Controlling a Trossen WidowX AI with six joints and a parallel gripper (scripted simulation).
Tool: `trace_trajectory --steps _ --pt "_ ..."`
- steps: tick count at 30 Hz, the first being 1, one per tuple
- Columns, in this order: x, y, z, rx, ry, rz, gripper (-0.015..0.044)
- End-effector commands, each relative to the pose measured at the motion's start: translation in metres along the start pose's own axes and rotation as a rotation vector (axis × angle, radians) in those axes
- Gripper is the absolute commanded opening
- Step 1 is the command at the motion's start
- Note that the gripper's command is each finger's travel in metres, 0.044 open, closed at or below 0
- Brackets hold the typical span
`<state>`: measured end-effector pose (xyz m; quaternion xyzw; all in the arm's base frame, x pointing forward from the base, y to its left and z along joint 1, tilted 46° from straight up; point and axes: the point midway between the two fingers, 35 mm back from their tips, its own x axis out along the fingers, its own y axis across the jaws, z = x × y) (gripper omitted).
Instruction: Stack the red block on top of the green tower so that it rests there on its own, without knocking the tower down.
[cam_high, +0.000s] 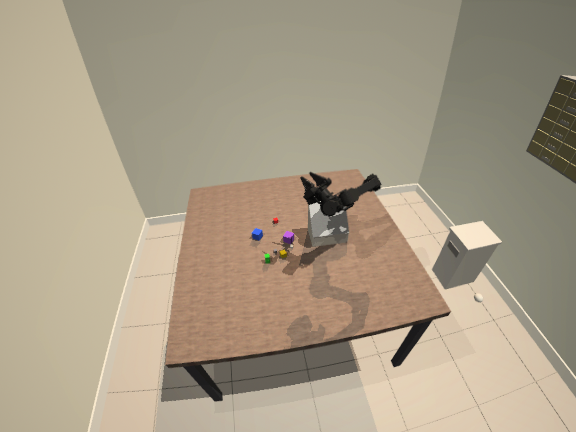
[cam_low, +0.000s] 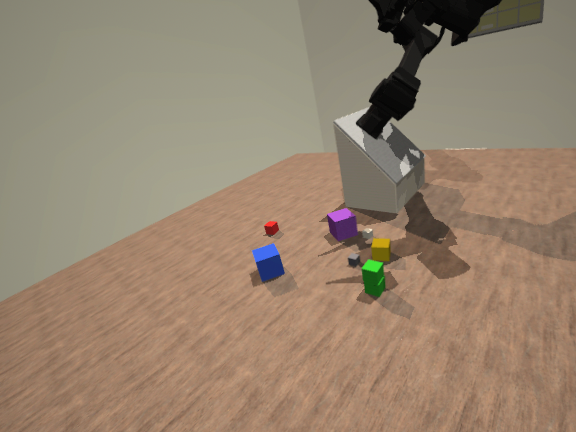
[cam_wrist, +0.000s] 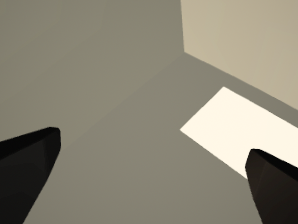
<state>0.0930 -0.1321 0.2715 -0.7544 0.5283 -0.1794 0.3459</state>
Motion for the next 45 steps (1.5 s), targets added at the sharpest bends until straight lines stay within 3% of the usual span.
trace_trajectory --steps 1,22,45 --pt "0.0 -0.001 0.001 -0.001 -0.002 0.0 0.0426" --pt "0.031 -0.035 0.098 -0.035 -0.327 0.182 0.044" --pt "0.075 0.001 0.217 0.067 -0.665 0.638 0.044"
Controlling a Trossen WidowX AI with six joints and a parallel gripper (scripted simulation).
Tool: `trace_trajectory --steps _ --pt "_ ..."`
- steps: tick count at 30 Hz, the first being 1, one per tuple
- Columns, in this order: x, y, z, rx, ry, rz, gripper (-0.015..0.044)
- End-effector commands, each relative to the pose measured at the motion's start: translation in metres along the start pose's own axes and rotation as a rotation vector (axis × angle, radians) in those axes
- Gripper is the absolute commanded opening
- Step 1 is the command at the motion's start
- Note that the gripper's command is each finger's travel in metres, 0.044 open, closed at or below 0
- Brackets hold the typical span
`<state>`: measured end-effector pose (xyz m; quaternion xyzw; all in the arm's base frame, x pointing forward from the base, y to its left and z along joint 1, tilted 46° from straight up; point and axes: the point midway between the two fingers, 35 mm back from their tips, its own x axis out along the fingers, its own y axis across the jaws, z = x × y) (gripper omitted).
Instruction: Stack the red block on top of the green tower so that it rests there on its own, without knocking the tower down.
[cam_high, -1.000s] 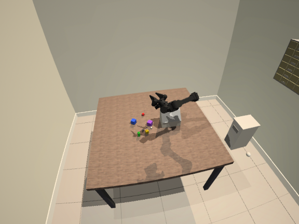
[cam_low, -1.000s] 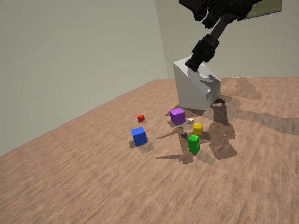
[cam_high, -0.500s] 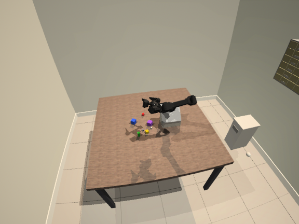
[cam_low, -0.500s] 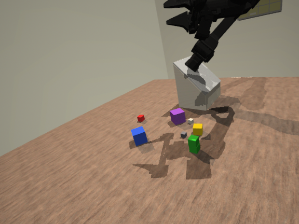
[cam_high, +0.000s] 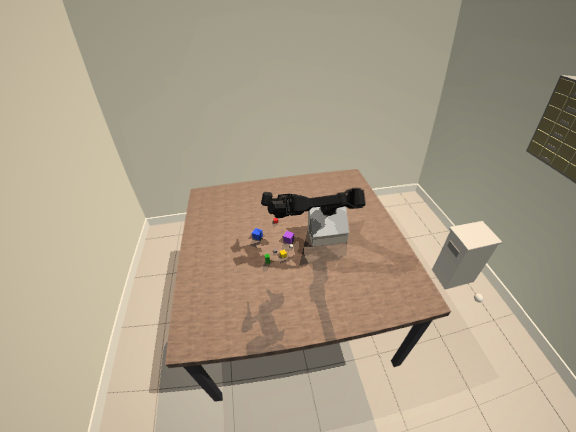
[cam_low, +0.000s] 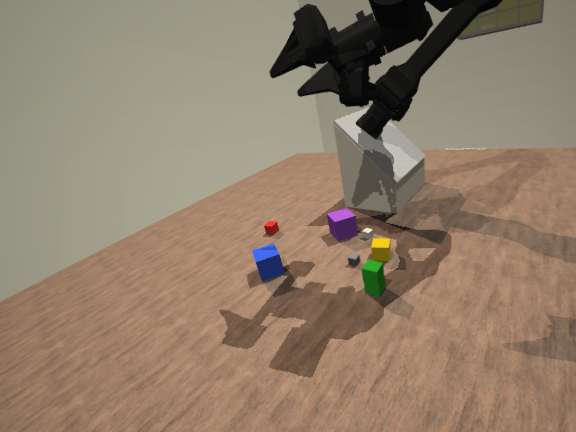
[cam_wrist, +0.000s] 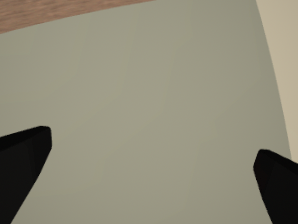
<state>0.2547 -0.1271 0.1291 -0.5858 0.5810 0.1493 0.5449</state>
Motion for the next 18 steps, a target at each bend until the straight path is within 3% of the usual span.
trace_trajectory --steps 1,18 --pt "0.021 0.006 0.009 0.032 -0.058 0.081 0.044" --pt "0.097 0.034 0.046 0.28 -0.289 0.423 0.044"
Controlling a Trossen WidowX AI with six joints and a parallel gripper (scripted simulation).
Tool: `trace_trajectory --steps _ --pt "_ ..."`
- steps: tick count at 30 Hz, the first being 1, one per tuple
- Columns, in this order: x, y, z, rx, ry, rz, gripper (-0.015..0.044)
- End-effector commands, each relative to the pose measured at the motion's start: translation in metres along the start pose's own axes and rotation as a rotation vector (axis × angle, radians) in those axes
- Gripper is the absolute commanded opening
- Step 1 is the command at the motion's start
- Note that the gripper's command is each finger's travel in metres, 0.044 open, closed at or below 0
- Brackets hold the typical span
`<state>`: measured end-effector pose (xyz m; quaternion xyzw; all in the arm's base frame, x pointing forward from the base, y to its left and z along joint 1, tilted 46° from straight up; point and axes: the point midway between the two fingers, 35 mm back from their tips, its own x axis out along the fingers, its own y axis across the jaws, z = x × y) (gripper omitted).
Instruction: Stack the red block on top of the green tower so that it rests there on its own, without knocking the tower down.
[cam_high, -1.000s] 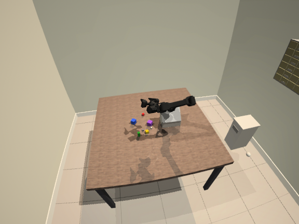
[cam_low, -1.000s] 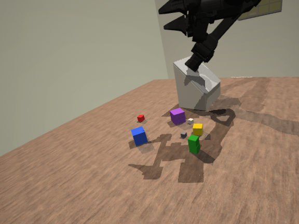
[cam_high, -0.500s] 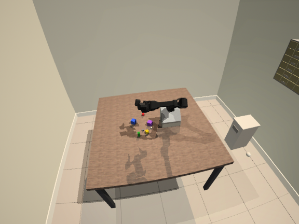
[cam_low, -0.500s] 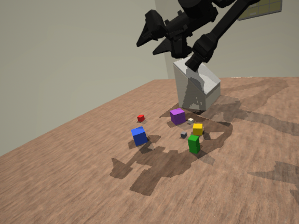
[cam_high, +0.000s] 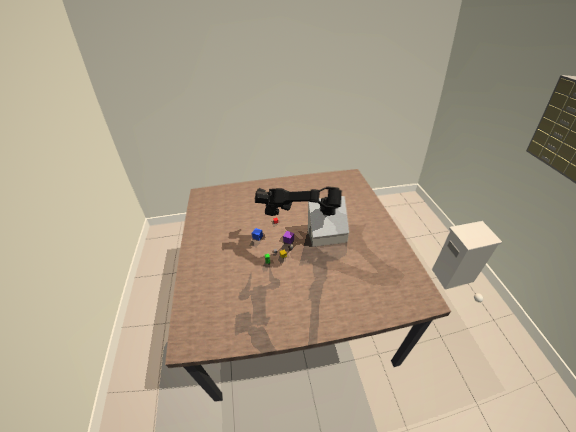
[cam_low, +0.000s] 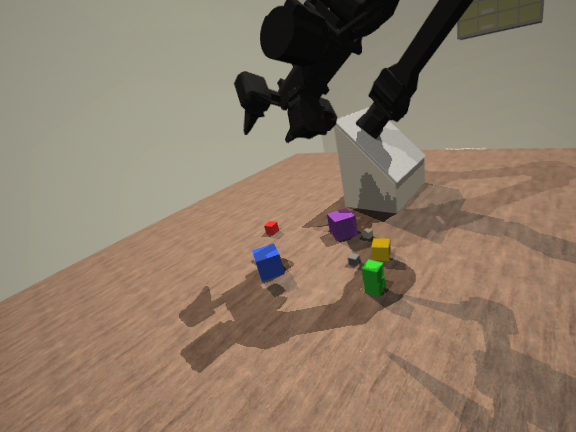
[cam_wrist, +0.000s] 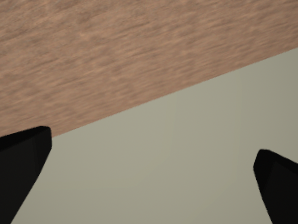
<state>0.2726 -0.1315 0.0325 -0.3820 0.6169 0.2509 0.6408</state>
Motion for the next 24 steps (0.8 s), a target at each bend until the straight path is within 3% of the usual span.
trace_trajectory --steps 1,24 --pt "0.02 0.002 0.003 0.071 -0.051 0.077 0.044" --pt "0.128 0.036 0.02 0.619 -0.378 0.586 0.044"
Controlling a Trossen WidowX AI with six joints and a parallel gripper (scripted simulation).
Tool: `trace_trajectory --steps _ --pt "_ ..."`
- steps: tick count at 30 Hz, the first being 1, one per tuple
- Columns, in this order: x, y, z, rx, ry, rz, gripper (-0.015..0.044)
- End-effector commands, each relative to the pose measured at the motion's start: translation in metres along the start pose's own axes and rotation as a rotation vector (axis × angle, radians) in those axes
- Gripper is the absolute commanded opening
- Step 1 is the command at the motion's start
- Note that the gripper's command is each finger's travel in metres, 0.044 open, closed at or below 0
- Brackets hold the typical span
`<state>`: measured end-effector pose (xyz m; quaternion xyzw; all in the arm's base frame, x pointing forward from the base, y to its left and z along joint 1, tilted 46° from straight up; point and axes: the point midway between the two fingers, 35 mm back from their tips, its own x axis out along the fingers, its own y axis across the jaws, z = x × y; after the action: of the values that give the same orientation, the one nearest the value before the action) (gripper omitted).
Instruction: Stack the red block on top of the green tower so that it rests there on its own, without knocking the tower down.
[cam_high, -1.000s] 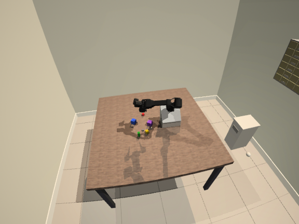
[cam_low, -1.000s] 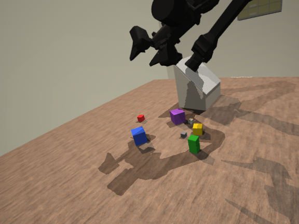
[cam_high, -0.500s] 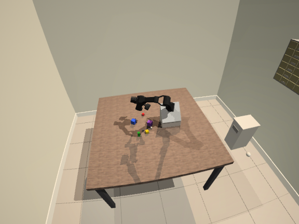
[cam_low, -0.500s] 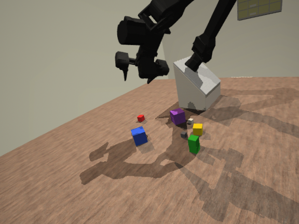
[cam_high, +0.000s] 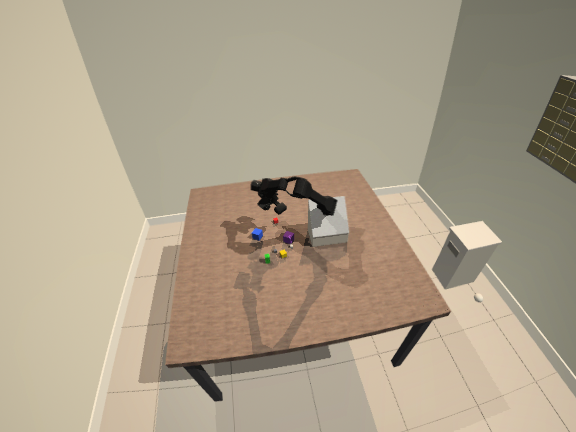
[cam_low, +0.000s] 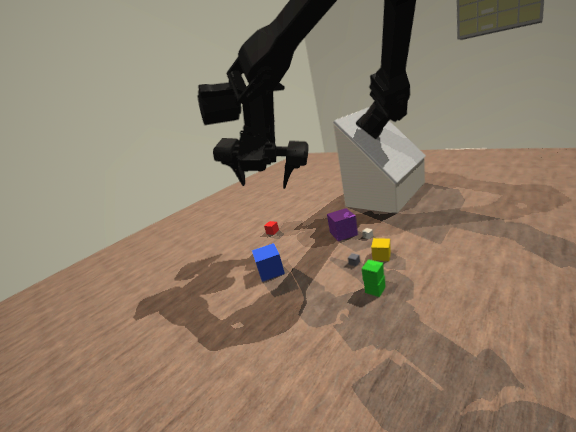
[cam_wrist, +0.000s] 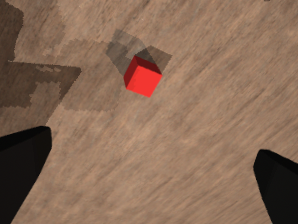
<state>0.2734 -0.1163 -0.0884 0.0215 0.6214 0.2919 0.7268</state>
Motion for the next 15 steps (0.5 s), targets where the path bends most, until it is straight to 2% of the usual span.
trace_trajectory --steps 1,10,15 --pt "0.017 -0.002 -0.006 0.095 -0.051 0.08 0.044" --pt "0.054 -0.008 -0.018 0.34 -0.167 0.262 0.044" --pt "0.057 -0.01 -0.018 0.356 -0.177 0.276 0.044"
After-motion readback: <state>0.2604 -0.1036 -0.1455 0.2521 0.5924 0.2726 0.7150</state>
